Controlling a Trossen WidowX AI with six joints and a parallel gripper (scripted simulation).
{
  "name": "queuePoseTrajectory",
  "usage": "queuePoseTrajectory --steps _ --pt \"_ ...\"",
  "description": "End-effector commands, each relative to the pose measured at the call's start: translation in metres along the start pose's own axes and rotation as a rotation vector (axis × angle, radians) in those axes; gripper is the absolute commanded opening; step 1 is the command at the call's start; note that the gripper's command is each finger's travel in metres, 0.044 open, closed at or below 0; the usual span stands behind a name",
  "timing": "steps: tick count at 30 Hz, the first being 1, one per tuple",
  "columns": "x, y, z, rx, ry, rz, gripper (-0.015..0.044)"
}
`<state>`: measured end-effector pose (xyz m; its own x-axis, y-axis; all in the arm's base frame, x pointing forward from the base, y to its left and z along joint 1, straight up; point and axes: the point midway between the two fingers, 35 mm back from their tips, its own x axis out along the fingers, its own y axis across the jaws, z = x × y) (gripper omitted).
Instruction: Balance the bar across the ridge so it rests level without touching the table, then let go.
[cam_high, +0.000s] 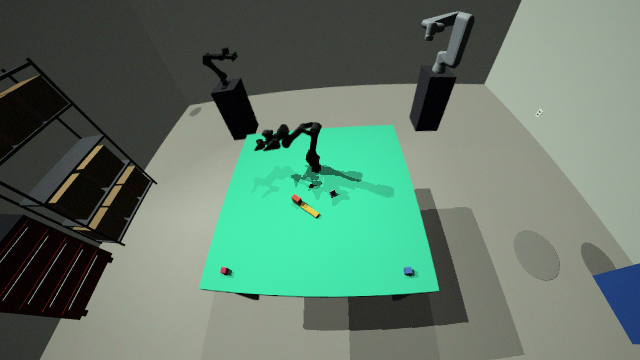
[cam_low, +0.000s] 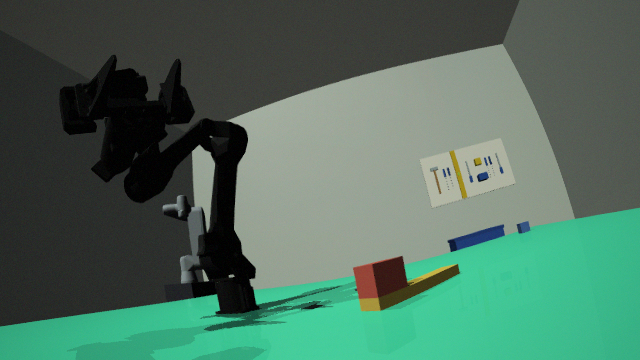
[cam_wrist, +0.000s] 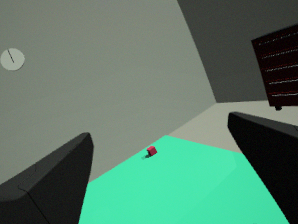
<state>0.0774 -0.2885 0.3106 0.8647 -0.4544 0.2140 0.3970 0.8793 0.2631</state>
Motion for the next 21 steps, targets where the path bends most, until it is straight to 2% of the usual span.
queuePoseTrajectory --steps 1,3,4,21 --pt "0.0 0.0 0.0 0.0 0.0 0.0 0.0374" --pt "0.003 -0.001 0.0 0.002 -0.002 0.002 0.0321" --pt "0.005 -0.001 0.0 0.004 -0.003 0.003 0.0315" --pt "0.075 -0.015 -0.014 0.053 0.035 0.003 0.0315"
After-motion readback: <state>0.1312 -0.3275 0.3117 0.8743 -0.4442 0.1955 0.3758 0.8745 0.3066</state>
